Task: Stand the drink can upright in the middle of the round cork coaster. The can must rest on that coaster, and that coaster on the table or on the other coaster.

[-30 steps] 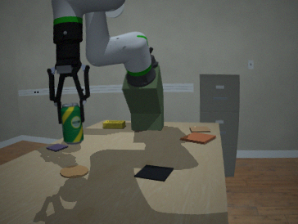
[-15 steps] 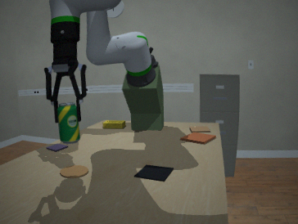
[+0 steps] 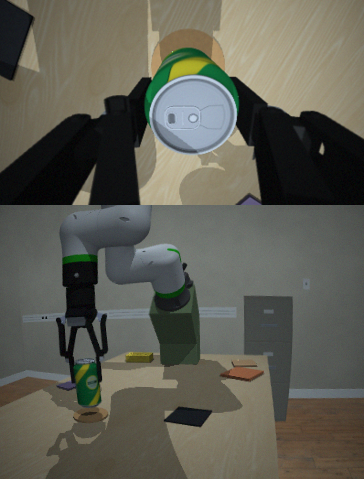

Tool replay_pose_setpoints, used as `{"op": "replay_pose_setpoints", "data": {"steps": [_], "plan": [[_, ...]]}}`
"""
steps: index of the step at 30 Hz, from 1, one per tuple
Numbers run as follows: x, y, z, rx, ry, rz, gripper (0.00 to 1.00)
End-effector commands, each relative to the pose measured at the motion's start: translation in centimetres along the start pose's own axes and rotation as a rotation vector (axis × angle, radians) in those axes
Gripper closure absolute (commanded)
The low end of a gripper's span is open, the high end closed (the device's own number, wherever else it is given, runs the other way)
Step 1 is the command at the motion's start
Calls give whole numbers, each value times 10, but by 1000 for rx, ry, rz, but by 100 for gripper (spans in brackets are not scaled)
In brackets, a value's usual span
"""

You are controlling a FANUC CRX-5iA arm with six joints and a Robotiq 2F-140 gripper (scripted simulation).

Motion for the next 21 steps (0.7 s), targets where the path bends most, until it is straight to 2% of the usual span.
{"op": "replay_pose_setpoints", "data": {"steps": [1,21], "plan": [[-8,1,2,0,2,-1,90],[-24,2,4,0,3,-1,90]]}}
Point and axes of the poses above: the point where the finger pads meet when closed, its own x axis back along the fingers, its own y axis across the jaws, z = x × y, the point moved 2 cm from there along x, back along the fingers, and after that the axes turned 11 degrees about -x, right-handed, at the moved point
